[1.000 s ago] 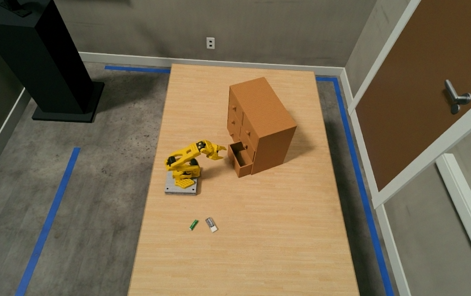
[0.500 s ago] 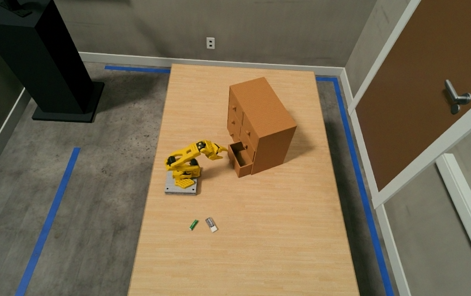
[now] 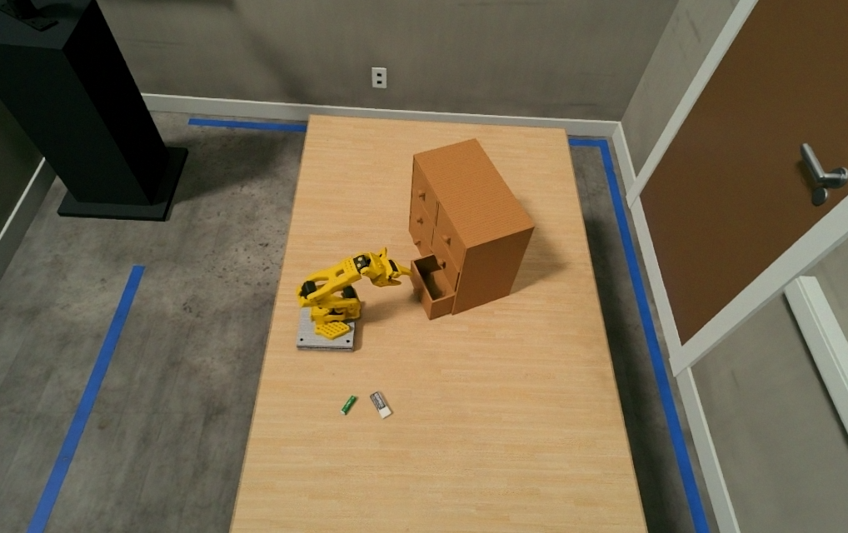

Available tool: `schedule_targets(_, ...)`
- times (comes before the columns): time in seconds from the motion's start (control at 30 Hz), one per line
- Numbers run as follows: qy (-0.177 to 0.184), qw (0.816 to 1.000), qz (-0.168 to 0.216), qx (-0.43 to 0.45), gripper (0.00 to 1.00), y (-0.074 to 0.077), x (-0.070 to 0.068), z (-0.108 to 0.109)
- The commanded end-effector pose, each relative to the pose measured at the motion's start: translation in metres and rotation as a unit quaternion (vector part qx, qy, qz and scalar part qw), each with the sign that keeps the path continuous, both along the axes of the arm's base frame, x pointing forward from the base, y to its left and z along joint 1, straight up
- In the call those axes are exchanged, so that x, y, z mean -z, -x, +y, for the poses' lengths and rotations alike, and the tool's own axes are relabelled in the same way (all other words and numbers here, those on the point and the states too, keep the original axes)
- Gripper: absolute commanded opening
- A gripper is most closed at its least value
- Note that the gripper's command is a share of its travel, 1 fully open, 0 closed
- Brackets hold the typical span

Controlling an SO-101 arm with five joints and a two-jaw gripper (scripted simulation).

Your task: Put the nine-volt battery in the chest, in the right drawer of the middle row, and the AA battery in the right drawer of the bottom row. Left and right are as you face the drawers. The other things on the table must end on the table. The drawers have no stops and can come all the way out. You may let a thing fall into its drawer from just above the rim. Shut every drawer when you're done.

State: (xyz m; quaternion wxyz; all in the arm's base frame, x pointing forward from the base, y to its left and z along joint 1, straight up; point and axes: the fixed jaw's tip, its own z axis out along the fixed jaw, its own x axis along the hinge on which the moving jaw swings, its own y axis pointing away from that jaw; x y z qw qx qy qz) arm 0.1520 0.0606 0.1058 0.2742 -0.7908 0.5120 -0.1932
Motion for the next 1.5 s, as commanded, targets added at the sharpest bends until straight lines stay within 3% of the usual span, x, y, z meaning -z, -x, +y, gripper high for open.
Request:
schedule_targets(0.0,-0.030,0.999,0.004,0.041,0.21,-0.0007,-0.0035,-0.0010)
schedule_targets(0.33,-0.102,0.985,0.033,0.138,0.21,-0.0006,-0.0037,-0.0003)
schedule_targets(0.4,-0.102,0.985,0.033,0.138,0.21,-0.0006,-0.0037,-0.0003)
schedule_targets(0.9,-0.207,0.935,0.073,0.279,0.21,-0.0014,-0.0046,0.0008)
schedule_targets(0.97,-0.207,0.935,0.073,0.279,0.21,-0.0014,-0.0046,0.0008)
schedule_targets(1.47,-0.306,0.853,0.110,0.410,0.21,-0.0029,-0.0059,0.0015)
